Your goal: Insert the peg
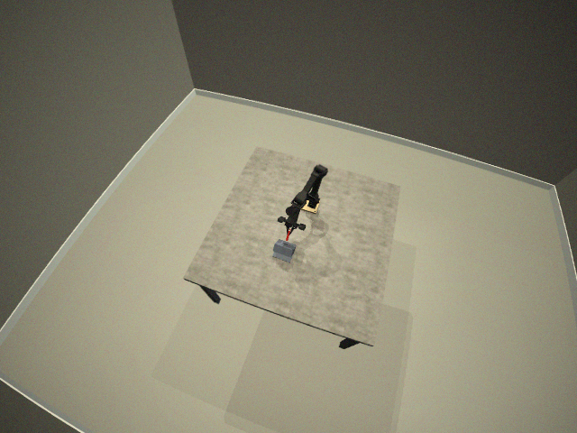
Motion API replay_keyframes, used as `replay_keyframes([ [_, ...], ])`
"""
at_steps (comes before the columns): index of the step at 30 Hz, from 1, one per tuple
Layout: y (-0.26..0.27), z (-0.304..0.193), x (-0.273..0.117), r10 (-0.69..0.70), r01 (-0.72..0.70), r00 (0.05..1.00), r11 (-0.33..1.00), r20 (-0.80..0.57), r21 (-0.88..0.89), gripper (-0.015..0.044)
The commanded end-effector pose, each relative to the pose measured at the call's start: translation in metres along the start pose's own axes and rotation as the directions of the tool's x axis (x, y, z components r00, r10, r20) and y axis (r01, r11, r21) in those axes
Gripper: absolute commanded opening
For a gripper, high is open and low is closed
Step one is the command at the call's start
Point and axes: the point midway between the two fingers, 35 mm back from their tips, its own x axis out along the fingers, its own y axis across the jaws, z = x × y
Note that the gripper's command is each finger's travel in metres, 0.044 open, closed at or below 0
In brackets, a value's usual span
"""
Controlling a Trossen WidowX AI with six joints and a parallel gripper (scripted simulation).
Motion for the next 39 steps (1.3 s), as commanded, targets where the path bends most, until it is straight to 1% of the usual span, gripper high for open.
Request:
replay_keyframes([
  [1,0.001,-0.001,0.003,0.004,-0.004,1.000,1.000,-0.001,-0.013,0.0000],
  [19,0.001,-0.002,0.025,0.004,-0.004,1.000,1.000,0.001,-0.014,0.0000],
  [23,0.001,0.000,0.020,0.006,-0.006,1.000,1.000,0.005,-0.014,0.0000],
  [39,0.001,-0.001,0.022,0.006,-0.006,1.000,1.000,0.005,-0.014,0.0000],
])
